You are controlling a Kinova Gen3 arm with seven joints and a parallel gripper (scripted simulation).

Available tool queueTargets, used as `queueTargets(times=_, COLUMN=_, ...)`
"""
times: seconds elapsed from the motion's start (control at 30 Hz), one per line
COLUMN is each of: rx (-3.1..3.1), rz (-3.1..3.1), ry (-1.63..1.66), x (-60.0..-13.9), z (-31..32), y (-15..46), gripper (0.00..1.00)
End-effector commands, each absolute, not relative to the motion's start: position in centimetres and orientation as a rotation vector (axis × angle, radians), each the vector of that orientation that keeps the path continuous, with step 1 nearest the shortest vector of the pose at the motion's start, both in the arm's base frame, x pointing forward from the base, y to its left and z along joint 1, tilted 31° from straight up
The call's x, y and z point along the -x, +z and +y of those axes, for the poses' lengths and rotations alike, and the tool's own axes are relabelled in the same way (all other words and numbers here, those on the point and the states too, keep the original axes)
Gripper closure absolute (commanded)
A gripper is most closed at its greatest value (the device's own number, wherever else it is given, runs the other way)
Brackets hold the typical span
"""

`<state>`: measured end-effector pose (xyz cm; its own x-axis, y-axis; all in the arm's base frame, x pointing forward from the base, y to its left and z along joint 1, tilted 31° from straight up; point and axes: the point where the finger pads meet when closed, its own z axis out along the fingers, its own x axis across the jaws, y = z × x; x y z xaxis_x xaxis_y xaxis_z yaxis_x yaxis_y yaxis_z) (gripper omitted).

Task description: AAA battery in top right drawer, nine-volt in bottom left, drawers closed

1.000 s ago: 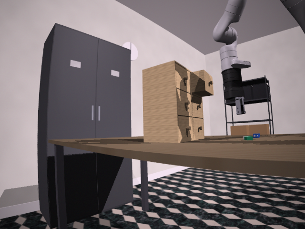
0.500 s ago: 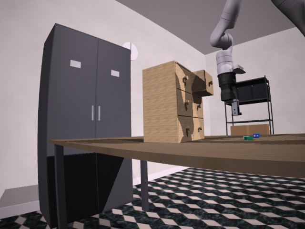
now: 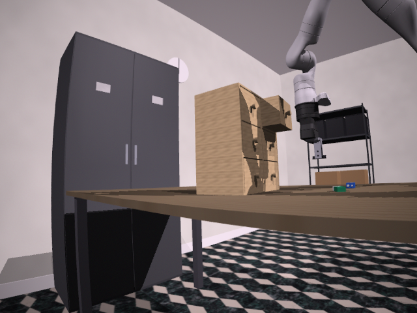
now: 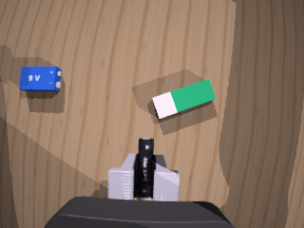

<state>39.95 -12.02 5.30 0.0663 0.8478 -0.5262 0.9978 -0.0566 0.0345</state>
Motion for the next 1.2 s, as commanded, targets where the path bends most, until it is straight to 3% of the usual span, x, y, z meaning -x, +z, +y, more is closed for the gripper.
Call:
queueTargets(times=0.0, rx=-1.956, rz=1.851, ry=-0.518, x=-40.2, z=-12.4, y=5.6, gripper=0.76)
queueTargets(times=1.17, rx=-1.929, rz=1.885, ry=-0.527, x=-40.4, z=-11.8, y=7.4, gripper=0.76)
